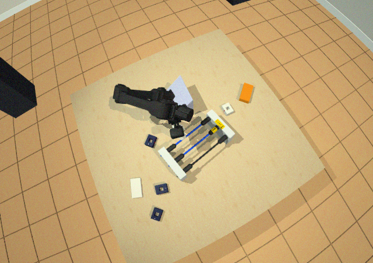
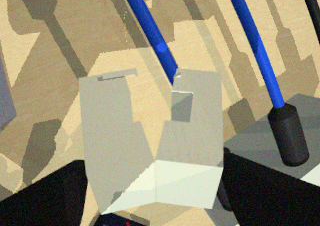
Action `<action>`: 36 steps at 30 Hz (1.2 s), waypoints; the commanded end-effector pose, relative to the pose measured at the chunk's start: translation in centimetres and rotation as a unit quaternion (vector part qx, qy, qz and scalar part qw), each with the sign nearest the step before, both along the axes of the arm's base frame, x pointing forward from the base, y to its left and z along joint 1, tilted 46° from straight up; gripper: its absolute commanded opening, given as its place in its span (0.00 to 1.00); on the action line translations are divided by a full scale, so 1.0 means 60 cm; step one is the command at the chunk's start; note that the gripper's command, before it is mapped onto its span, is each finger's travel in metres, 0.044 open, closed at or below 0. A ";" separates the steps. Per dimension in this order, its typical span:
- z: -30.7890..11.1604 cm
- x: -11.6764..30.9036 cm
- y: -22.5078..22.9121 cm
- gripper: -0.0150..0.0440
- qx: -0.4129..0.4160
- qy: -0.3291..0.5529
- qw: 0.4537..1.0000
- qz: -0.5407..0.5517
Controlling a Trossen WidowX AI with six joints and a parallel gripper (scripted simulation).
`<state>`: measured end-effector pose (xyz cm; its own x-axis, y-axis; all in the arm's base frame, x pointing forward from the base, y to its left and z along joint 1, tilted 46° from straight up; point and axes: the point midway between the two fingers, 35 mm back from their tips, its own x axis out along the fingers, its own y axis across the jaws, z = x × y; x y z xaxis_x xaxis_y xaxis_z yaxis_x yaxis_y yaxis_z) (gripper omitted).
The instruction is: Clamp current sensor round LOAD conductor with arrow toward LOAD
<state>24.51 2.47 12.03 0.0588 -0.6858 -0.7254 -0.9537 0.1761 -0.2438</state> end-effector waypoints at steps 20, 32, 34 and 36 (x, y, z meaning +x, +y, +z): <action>-0.024 0.141 0.004 0.25 -0.018 0.119 0.972 0.201; -0.041 0.148 -0.010 0.25 -0.018 0.120 0.972 0.203; -0.045 0.149 -0.014 0.25 -0.018 0.120 0.972 0.203; -0.049 0.150 -0.017 0.25 -0.018 0.120 0.972 0.203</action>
<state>33.36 1.75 9.44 0.1598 -0.6626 -0.7317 -0.9744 -0.2246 -0.0094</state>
